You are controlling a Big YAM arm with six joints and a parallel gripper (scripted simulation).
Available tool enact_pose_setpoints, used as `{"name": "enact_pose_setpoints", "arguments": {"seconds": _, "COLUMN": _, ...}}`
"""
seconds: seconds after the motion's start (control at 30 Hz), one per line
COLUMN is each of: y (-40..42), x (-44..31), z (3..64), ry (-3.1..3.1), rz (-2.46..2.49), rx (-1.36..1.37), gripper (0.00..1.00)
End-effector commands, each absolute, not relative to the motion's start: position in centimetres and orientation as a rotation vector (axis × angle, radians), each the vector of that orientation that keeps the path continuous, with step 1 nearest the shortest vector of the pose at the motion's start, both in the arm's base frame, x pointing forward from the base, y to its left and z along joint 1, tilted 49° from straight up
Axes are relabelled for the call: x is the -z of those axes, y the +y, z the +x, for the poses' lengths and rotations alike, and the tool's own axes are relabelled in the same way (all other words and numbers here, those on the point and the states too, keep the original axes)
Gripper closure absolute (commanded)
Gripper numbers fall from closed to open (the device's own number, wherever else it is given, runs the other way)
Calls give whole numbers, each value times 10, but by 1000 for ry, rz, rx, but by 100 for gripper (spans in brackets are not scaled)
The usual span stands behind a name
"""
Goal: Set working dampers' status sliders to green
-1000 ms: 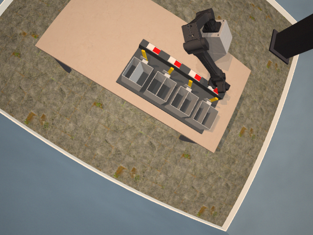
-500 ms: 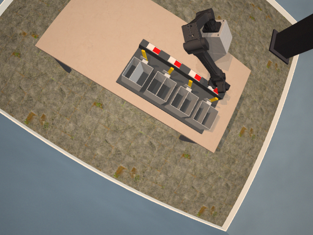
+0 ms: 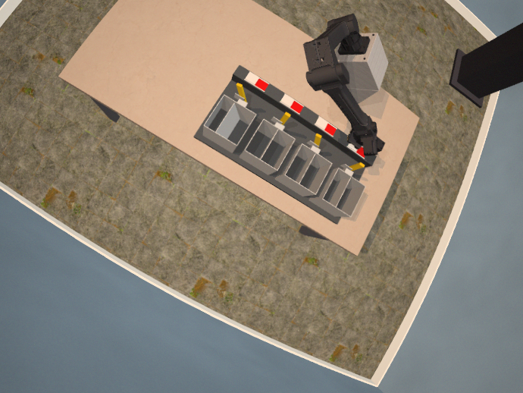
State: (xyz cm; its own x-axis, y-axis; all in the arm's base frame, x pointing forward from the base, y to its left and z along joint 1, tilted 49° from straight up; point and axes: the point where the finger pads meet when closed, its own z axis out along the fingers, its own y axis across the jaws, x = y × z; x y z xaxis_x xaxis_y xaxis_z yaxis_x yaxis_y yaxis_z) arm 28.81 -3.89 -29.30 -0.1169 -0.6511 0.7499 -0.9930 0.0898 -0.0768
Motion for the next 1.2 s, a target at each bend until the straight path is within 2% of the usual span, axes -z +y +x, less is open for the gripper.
{"name": "enact_pose_setpoints", "arguments": {"seconds": 0.0, "y": -41, "x": 299, "z": 291, "ry": -1837, "rz": 1611, "rx": -818, "gripper": 100}}
{"name": "enact_pose_setpoints", "arguments": {"seconds": 1.17, "y": -49, "x": 305, "z": 291, "ry": -1840, "rz": 1610, "rx": -820, "gripper": 100}}
